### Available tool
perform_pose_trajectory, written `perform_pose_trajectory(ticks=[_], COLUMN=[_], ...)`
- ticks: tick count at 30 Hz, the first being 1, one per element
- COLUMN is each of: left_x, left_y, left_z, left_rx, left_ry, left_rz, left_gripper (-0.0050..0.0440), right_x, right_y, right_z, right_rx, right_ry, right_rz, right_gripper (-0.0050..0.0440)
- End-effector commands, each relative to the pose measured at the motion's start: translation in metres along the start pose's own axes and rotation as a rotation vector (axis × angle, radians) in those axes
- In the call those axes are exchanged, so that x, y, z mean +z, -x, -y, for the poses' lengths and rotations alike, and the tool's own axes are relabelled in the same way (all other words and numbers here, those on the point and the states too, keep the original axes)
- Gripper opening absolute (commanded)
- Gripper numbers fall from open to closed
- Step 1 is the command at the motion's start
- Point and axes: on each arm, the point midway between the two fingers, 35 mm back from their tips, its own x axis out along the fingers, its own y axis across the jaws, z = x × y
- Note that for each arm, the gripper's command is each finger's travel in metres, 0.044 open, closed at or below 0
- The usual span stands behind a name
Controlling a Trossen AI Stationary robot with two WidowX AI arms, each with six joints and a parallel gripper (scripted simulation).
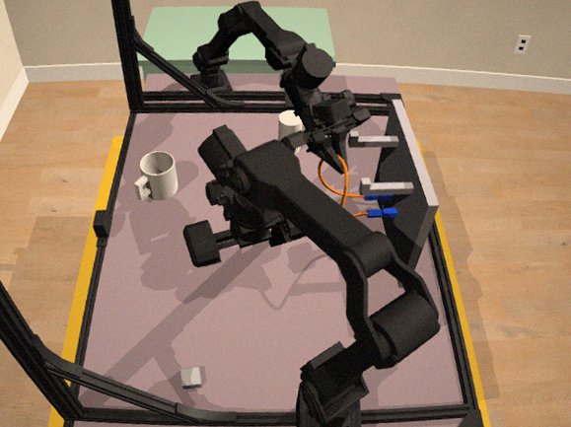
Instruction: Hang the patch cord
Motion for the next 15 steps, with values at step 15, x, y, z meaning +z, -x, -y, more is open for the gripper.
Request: perform_pose_trajectory(ticks=[15], left_x=[0.0203], left_y=[0.016], left_z=[-0.0026], left_rx=[-0.004], left_ry=[0.009], left_rz=[0.048], left_gripper=[0.0025], right_x=[0.0018], right_y=[0.0062], right_z=[-0.0006], right_rx=[0.005], right_ry=[-0.002], right_rz=[0.022], right_gripper=[0.044])
